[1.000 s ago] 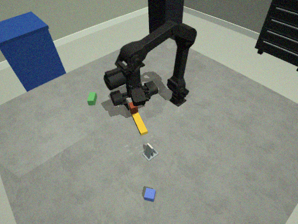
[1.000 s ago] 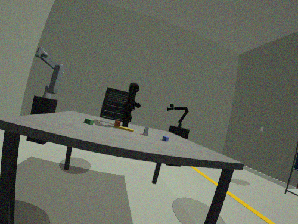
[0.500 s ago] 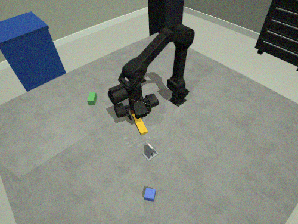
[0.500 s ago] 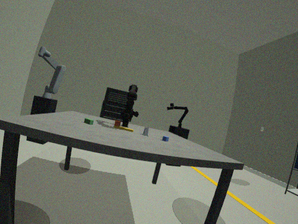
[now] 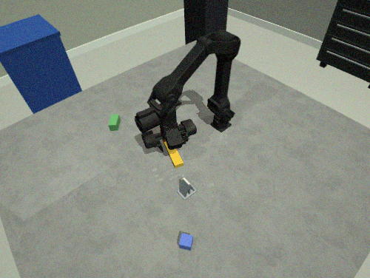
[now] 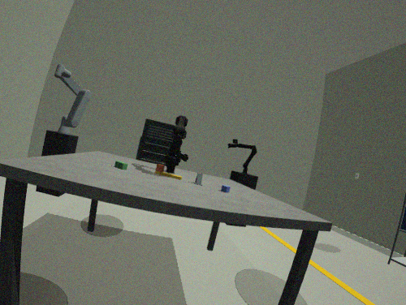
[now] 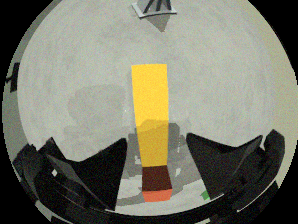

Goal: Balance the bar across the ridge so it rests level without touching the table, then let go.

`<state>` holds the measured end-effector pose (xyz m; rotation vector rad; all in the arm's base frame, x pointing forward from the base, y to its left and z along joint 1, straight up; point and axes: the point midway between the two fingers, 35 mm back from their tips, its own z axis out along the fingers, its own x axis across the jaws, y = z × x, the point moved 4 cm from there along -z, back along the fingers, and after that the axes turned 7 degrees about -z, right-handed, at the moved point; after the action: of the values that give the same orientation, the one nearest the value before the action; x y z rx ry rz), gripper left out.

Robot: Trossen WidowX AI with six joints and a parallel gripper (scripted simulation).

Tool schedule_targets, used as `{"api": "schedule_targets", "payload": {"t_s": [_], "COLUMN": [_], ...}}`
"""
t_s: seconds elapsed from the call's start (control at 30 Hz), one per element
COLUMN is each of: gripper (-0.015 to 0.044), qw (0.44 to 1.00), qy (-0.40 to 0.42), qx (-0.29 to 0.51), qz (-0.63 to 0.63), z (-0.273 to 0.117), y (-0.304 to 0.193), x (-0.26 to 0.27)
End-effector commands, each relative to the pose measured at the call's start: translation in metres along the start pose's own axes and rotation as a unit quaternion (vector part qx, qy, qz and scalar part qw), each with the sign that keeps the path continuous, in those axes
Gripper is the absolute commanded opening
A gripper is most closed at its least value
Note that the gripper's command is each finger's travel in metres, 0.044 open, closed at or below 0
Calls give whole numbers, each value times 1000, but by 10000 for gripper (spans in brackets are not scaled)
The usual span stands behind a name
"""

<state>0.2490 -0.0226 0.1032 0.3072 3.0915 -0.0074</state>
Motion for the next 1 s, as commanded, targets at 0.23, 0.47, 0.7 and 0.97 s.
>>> {"api": "schedule_targets", "payload": {"t_s": [0.23,0.47,0.7,0.97], "gripper": [315,315,315,151], "qw": [1000,1000,1000,1000], "qy": [7,7,7,5], "qx": [-2,-2,-2,1], "qz": [3,3,3,0], "z": [18,18,18,16], "y": [0,0,0,0], "x": [3,3,3,2]}}
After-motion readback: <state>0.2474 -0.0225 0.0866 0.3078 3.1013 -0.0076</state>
